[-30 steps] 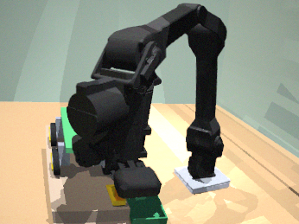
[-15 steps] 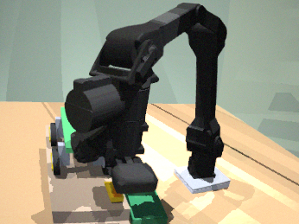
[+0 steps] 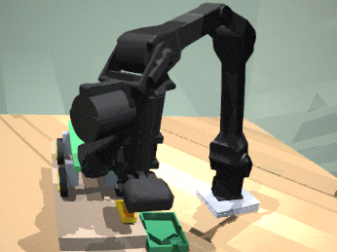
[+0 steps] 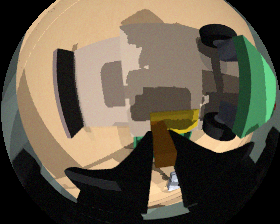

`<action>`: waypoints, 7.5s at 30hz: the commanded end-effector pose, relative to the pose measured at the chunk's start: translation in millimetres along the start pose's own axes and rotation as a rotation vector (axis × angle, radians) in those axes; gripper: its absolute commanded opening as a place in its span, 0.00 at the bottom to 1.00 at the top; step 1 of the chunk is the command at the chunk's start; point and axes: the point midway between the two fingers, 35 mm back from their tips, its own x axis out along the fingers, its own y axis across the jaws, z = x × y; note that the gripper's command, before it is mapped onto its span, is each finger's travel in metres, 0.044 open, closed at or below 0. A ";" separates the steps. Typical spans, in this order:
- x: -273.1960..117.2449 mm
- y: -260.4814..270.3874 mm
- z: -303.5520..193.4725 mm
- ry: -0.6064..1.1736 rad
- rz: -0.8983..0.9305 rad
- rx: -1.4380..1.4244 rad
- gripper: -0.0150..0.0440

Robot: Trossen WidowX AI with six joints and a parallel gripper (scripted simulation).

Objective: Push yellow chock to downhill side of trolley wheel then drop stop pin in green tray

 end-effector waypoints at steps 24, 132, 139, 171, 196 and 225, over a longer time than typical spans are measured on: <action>-0.9 -11.5 1.5 0.000 0.001 -0.003 0.25; -68.4 -241.5 33.5 0.161 -0.171 -1.568 0.58; -58.1 -243.9 33.5 0.161 -0.171 -1.568 0.58; -21.8 -252.4 34.4 0.162 -0.172 -1.568 0.58; -19.6 -253.9 34.4 0.163 -0.176 -1.565 0.25; -35.9 -252.0 32.0 0.162 -0.172 -1.568 0.25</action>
